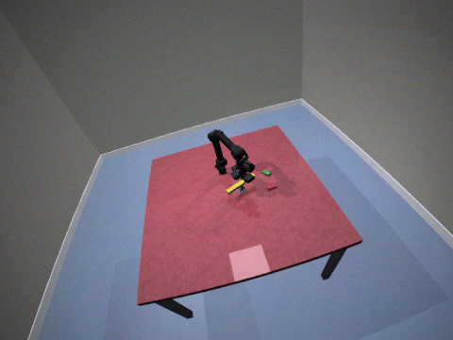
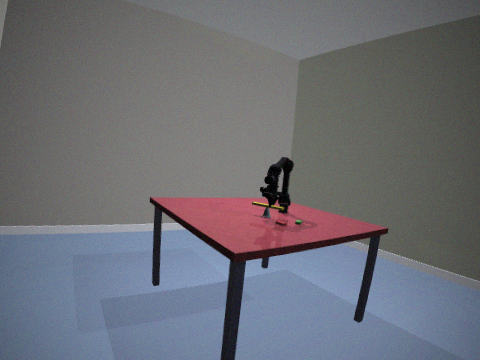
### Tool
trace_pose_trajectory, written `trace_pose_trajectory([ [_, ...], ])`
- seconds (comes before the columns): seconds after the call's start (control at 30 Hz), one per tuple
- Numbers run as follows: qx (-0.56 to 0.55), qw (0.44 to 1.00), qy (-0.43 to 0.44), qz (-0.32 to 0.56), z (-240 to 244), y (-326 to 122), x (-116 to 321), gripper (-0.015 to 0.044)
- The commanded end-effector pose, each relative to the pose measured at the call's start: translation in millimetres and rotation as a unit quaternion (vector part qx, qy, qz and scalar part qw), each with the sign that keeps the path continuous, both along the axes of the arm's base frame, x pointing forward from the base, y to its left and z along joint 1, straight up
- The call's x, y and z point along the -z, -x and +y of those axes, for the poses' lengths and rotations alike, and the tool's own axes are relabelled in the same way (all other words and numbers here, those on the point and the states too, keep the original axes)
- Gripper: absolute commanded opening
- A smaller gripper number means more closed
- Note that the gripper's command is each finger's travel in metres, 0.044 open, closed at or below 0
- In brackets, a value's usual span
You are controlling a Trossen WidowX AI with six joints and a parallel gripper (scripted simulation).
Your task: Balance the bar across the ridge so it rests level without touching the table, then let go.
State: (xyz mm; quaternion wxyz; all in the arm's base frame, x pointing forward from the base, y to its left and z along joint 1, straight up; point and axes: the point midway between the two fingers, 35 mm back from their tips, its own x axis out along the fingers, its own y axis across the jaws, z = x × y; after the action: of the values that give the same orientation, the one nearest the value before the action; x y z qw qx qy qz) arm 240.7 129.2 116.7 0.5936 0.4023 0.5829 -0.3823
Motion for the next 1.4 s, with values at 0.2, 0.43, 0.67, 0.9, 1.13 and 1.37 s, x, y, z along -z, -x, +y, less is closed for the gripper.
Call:
trace_pose_trajectory([
  [0.2, 0.000, 1.000, 0.000, 0.000, 0, 0, 0, 0.0173],
  [0.43, 0.000, 1.000, 0.000, 0.000, 0, 0, 0, 0.0185],
  [0.67, 0.000, 1.000, 0.000, 0.000, 0, 0, 0, 0.0185],
  [0.9, 0.000, 1.000, 0.000, 0.000, 0, 0, 0, 0.0316],
  [1.13, 0.000, 1.000, 0.000, 0.000, 0, 0, 0, 0.0440],
  [1.37, 0.000, 1.000, 0.000, 0.000, 1, -3, -62, 0.0440],
])
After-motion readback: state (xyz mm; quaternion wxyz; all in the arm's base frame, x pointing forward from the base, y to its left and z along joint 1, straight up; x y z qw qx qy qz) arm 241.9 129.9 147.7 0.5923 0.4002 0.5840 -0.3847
